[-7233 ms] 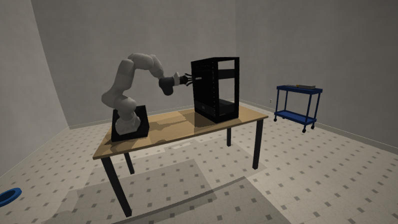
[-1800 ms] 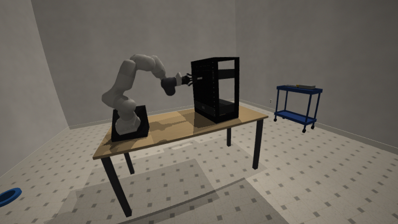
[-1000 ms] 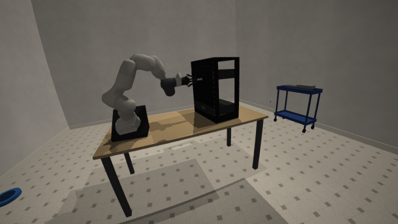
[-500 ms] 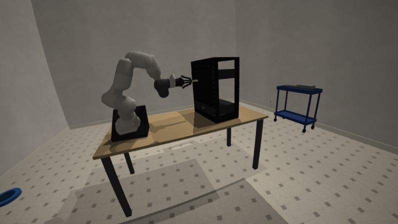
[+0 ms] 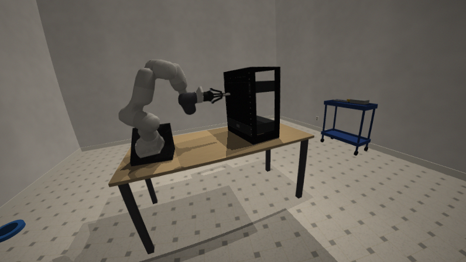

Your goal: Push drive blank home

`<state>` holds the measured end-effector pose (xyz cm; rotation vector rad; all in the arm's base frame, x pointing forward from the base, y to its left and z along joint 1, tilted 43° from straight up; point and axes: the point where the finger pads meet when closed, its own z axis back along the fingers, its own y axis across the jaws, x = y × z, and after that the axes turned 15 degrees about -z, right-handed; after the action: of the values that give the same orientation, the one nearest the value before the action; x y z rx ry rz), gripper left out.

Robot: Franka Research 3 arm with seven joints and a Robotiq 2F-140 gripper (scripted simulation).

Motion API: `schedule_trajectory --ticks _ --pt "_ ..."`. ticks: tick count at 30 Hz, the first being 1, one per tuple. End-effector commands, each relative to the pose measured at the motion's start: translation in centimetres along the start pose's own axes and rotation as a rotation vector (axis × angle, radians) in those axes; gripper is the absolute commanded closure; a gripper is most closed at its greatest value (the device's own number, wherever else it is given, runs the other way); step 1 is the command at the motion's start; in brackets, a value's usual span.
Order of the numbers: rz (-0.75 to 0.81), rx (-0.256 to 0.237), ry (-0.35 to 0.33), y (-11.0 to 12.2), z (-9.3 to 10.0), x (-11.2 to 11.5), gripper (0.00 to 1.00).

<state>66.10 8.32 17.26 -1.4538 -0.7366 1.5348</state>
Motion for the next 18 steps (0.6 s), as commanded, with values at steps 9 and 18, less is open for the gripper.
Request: schedule_trajectory --ticks 9,18 --pt "-0.008 -0.006 0.001 -0.5 3.2 0.2 1.00" --pt "-0.008 -0.006 0.001 -1.0 7.8 0.4 1.00"
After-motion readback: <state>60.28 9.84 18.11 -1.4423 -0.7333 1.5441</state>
